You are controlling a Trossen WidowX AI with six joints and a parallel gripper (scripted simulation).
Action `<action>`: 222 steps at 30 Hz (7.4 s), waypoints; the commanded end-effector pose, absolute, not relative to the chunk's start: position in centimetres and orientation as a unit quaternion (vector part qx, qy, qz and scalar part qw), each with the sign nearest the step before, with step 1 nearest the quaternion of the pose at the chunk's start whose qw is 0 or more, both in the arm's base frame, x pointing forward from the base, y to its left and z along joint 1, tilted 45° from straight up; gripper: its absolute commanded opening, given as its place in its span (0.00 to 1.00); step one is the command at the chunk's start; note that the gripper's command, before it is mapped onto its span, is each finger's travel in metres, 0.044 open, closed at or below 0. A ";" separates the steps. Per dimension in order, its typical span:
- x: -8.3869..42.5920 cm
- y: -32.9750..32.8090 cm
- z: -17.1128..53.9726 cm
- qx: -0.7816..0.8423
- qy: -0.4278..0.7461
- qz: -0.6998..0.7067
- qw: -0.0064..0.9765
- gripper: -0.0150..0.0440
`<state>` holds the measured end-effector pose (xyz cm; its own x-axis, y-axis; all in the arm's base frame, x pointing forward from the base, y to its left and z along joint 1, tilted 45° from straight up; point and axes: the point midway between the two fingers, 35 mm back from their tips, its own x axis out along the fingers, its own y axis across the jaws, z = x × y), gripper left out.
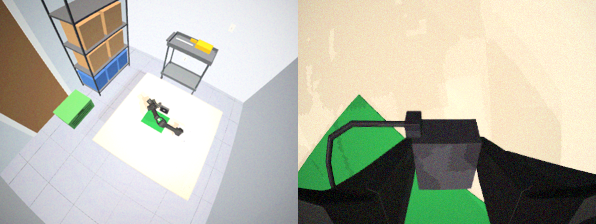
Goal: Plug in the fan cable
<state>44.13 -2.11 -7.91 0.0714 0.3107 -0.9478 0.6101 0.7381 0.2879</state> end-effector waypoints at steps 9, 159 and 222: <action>44.3 -1.8 -8.3 0.328 0.642 -0.145 0.678 0.25; 40.9 0.8 -4.1 0.369 0.256 -0.290 0.845 0.25; 40.5 4.2 -7.5 0.368 0.259 -0.289 0.845 0.25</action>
